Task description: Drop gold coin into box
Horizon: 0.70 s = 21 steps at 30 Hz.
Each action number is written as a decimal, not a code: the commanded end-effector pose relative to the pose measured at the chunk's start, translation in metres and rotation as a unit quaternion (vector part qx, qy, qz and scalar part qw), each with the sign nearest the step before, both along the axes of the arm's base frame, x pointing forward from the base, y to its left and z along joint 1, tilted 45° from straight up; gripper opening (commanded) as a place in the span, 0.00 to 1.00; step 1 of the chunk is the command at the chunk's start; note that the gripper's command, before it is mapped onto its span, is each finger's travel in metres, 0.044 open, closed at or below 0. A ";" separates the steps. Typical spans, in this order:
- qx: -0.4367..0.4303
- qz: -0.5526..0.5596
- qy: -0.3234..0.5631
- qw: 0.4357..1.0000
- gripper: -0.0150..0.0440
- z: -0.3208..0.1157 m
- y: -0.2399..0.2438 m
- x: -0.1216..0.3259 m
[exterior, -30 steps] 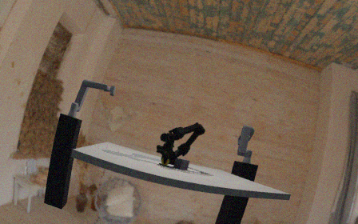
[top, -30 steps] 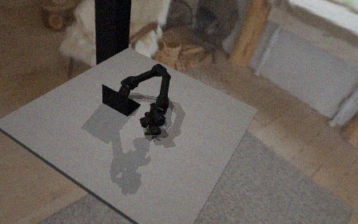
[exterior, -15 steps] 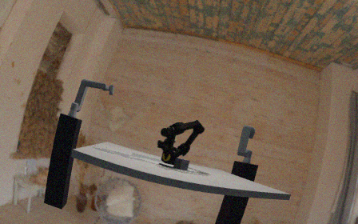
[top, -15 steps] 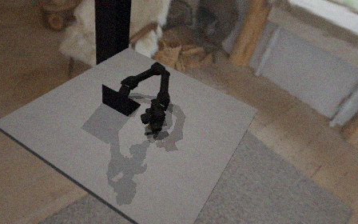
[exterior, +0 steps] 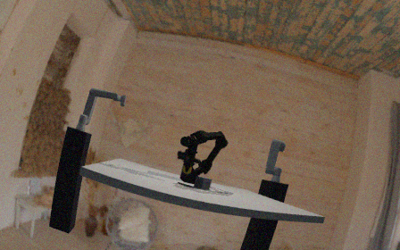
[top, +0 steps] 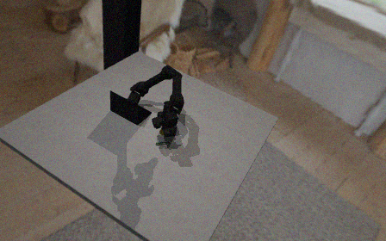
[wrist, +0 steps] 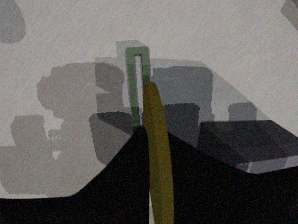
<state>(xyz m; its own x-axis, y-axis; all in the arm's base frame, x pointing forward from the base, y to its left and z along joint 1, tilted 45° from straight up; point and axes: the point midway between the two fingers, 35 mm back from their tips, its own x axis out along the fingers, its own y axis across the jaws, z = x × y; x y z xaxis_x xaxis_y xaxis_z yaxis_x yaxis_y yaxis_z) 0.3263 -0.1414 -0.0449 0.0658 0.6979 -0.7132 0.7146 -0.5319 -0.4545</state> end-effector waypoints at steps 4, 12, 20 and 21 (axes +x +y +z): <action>-0.004 0.002 -0.003 1.000 0.25 0.014 -0.013 -0.002; -0.009 0.057 -0.057 0.997 0.25 0.016 -0.014 -0.001; -0.018 0.154 -0.152 0.976 0.25 0.016 -0.013 0.000; -0.019 0.166 -0.163 0.972 0.25 0.017 -0.013 0.000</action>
<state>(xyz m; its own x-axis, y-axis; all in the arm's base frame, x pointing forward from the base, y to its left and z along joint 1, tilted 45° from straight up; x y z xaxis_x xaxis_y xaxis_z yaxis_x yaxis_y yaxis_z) 0.3256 -0.1540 -0.0294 0.0681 0.6960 -0.7148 0.9198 -0.3212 -0.2251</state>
